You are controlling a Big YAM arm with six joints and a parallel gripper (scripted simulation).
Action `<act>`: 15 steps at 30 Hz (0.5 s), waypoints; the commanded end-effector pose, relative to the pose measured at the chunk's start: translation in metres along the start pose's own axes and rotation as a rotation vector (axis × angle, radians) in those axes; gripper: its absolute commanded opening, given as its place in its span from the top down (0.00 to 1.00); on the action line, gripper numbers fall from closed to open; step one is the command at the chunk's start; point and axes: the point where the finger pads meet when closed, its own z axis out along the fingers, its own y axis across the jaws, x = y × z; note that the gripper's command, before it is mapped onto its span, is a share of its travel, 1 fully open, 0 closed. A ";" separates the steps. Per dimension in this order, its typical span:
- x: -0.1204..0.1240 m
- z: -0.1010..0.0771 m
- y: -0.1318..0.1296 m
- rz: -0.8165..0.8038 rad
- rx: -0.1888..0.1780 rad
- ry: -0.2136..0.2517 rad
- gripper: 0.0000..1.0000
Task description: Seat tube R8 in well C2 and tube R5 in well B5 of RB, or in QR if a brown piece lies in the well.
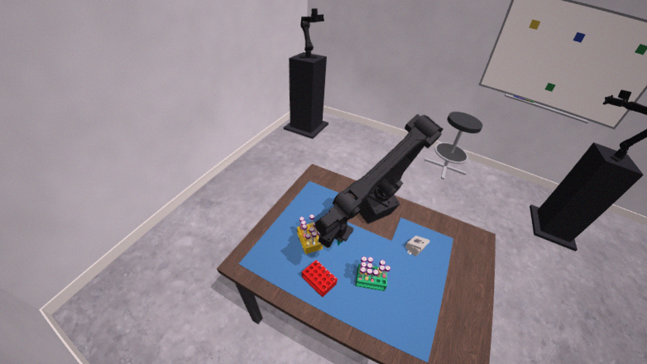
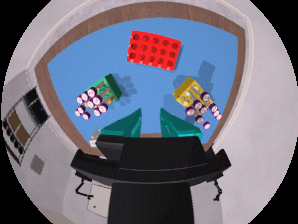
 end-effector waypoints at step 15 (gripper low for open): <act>0.032 -0.002 -0.067 -0.149 0.000 -0.012 0.70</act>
